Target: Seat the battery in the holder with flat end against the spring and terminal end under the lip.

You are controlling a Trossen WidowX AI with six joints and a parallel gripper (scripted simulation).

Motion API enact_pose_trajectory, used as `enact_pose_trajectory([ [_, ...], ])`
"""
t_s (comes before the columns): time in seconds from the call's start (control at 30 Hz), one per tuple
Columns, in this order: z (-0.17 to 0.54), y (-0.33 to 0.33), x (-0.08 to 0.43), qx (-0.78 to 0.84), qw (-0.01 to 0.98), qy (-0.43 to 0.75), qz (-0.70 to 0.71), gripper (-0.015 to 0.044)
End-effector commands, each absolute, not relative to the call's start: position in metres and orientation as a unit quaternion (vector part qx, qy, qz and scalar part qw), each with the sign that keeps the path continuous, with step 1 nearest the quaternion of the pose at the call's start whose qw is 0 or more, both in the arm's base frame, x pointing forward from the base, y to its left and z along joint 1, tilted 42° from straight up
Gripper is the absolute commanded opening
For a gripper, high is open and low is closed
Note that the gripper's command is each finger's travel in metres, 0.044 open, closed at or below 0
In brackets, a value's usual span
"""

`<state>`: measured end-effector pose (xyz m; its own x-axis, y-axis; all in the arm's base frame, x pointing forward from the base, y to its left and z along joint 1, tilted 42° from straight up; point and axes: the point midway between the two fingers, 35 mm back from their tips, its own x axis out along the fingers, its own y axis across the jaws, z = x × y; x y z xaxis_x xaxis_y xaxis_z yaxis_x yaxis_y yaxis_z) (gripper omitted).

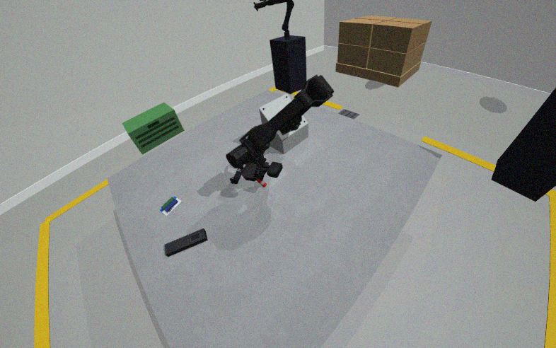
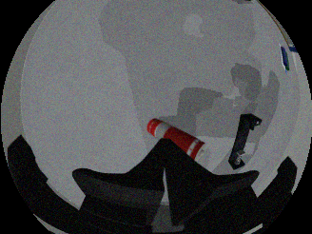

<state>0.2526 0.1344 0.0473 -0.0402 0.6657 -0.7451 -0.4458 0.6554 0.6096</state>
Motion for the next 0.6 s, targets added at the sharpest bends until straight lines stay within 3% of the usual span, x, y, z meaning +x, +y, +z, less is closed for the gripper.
enact_pose_trajectory([
  [0.0,0.043,0.129,0.256,0.093,0.688,0.594,0.407,0.0],
  [0.57,0.101,0.073,0.26,0.092,0.688,0.594,0.406,0.0],
])
